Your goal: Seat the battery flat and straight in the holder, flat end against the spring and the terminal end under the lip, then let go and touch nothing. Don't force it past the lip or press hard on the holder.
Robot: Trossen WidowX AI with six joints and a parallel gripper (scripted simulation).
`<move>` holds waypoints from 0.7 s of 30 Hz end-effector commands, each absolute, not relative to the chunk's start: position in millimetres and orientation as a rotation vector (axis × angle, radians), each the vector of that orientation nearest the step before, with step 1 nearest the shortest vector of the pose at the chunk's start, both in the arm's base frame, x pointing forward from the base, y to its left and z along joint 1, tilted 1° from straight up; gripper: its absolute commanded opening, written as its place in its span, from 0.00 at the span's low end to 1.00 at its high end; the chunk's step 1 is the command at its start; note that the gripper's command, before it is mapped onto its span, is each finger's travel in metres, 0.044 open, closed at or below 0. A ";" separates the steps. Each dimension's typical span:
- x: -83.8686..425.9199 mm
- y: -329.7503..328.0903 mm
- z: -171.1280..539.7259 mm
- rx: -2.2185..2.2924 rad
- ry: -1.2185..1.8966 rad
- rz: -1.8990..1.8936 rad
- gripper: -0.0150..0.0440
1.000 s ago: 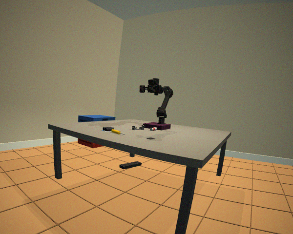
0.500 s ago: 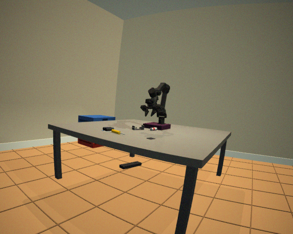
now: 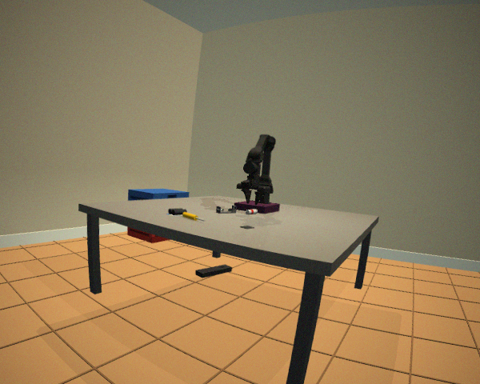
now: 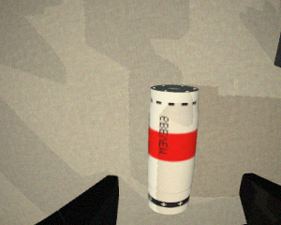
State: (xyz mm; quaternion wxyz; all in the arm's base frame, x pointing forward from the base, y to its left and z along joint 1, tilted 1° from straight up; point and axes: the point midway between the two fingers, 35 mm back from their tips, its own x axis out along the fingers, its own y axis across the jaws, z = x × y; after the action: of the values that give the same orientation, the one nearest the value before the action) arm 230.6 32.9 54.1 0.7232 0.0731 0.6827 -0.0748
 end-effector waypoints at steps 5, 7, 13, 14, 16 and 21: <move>230.7 33.8 44.0 0.167 1.522 -0.169 0.68; 231.0 33.8 40.8 0.167 1.522 -0.169 0.68; 231.7 33.8 30.9 0.167 1.522 -0.169 0.68; 231.8 33.8 29.3 0.167 1.522 -0.169 0.68; 231.9 33.8 26.0 0.167 1.522 -0.169 0.68; 231.9 33.7 17.8 0.167 1.522 -0.169 0.68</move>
State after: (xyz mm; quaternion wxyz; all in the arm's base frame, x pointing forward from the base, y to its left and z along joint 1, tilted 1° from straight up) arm 233.2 33.3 24.1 0.7202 0.0732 0.6857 -0.0763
